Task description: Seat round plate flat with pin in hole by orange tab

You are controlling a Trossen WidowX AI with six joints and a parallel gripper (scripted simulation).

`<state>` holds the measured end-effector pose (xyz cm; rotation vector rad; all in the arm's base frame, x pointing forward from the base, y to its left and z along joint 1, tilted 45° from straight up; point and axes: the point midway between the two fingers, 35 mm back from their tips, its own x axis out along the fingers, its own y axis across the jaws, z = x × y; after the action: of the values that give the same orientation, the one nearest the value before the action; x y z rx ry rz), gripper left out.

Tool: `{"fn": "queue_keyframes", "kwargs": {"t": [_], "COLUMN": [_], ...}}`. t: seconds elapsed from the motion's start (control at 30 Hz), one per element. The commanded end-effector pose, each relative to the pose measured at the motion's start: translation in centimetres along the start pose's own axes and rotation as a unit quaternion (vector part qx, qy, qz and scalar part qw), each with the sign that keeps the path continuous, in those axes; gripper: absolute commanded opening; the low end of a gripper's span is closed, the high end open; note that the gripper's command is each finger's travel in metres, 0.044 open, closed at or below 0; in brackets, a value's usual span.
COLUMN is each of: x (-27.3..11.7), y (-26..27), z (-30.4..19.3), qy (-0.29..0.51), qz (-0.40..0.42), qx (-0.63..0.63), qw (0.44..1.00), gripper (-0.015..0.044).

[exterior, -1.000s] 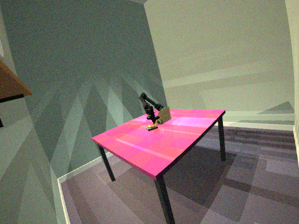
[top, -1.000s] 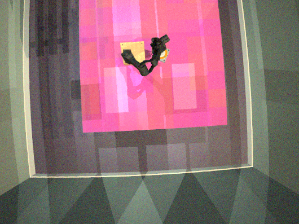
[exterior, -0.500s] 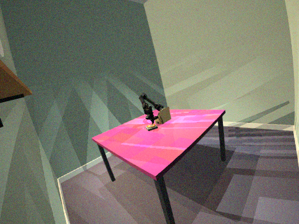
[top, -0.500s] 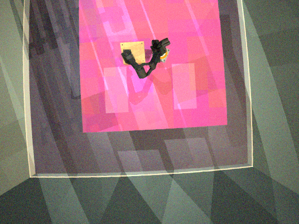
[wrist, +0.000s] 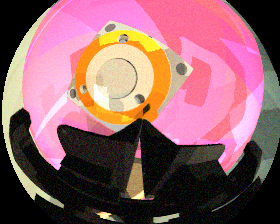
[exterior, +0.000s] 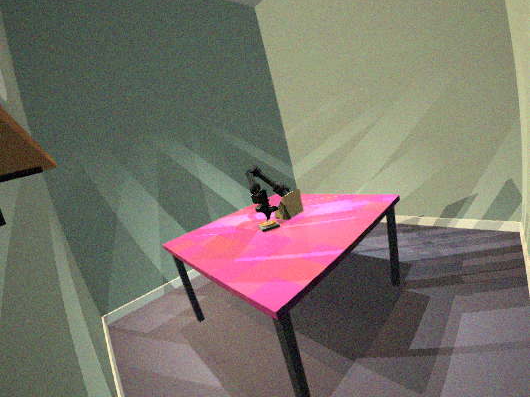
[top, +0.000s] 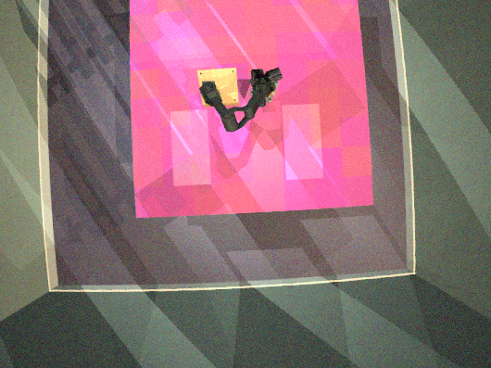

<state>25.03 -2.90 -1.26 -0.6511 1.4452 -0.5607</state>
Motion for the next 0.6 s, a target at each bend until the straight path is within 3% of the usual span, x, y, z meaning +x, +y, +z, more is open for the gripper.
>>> {"fn": "queue_keyframes", "kwargs": {"t": [0.0, 0.57], "x": [-0.3, -0.5], "y": [-0.6, -1.8], "z": [0.7, 2.5], "qy": [-0.006, -0.007], "qz": [-0.001, -0.001], "qx": [0.002, 0.003], "qw": [1.000, 1.000], "gripper": [0.0000, 0.0000]}}
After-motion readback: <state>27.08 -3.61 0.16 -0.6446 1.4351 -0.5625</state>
